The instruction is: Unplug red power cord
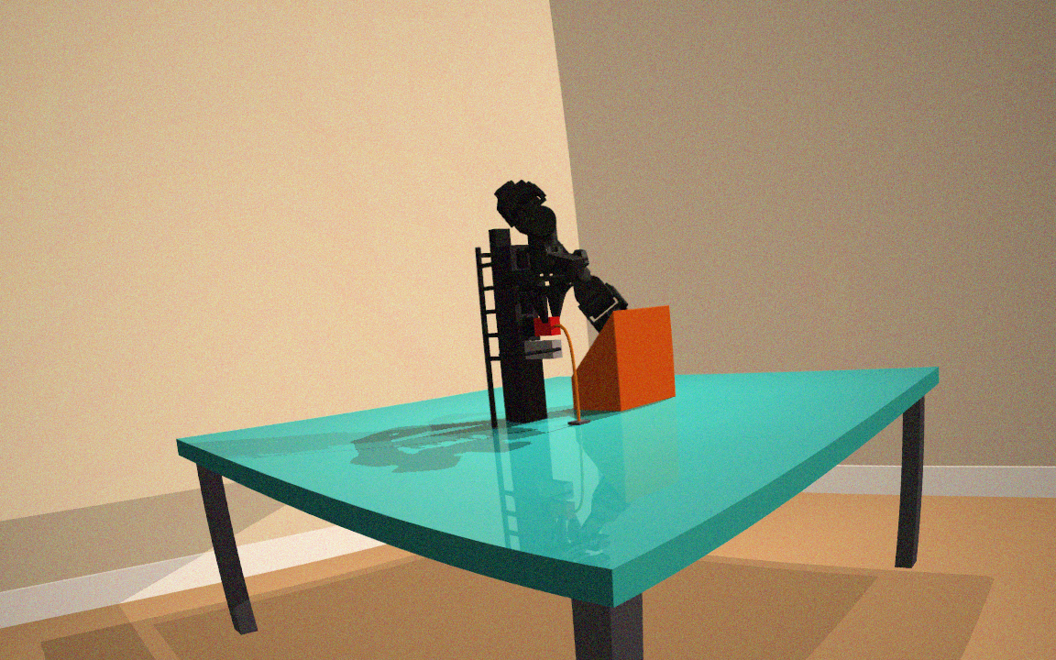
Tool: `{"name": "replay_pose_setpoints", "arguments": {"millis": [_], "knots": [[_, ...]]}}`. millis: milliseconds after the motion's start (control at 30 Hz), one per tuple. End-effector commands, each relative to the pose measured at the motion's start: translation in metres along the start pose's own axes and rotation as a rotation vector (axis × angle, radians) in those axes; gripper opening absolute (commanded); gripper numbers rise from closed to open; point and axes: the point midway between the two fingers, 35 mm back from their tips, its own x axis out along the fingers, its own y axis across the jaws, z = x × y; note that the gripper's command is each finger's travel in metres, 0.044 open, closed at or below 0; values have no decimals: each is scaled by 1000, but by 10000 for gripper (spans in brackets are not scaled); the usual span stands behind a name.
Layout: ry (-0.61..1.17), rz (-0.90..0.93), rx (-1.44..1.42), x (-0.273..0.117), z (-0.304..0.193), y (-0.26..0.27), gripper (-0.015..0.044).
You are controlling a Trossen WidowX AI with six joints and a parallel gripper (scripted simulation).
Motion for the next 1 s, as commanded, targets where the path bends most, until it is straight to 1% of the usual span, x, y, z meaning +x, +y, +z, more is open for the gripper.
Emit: {"name": "replay_pose_setpoints", "arguments": {"millis": [0, 267, 967], "knots": [[0, 1, -1, 0, 0, 0, 48], [0, 1, -1, 0, 0, 0, 0], [-4, -2, -2, -2, 31, -2, 0]]}}
